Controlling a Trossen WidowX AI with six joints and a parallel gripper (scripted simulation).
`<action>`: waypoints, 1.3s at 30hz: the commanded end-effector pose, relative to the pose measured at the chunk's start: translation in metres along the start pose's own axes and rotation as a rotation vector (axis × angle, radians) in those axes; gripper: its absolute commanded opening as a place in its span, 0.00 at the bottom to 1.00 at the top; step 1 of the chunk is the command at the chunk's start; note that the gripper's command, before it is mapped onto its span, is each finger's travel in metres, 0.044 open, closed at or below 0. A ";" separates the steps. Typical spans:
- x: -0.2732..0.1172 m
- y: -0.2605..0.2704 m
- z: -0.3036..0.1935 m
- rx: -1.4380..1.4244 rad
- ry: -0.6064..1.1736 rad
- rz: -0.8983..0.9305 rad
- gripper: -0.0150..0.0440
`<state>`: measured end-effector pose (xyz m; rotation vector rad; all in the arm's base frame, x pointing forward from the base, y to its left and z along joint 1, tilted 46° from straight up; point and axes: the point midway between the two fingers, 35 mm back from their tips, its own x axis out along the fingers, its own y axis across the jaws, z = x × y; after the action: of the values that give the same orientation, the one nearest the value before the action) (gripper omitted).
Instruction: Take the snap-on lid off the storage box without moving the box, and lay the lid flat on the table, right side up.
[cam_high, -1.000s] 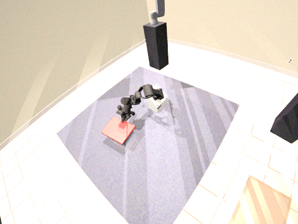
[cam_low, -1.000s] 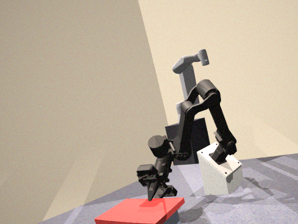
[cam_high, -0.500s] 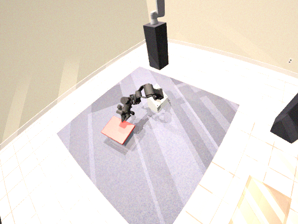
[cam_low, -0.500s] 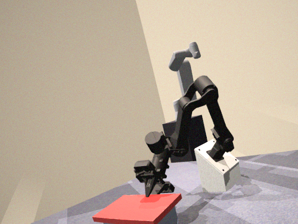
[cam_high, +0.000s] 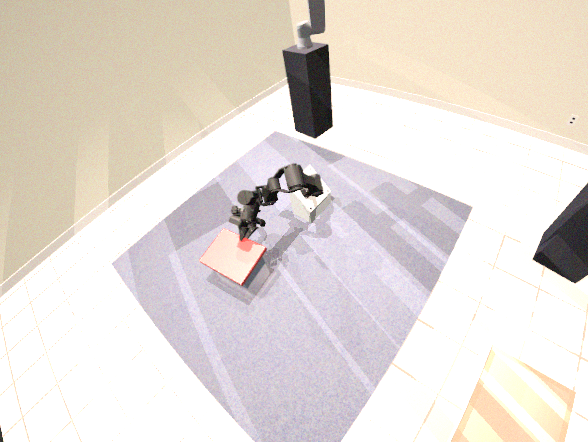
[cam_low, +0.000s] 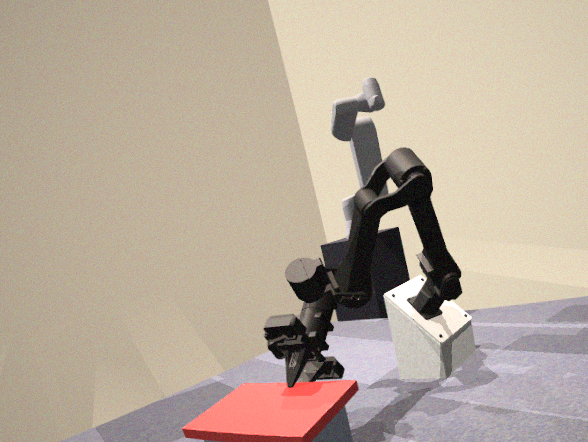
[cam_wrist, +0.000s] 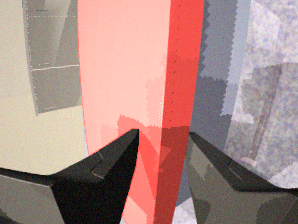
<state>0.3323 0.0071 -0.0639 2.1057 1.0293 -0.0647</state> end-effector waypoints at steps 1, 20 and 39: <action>-0.001 0.001 0.000 -0.005 0.002 0.001 0.25; -0.002 0.003 0.000 -0.001 0.000 0.002 0.25; -0.001 0.004 0.000 -0.001 0.001 0.002 0.25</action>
<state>0.3340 0.0046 -0.0613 2.1039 1.0276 -0.0598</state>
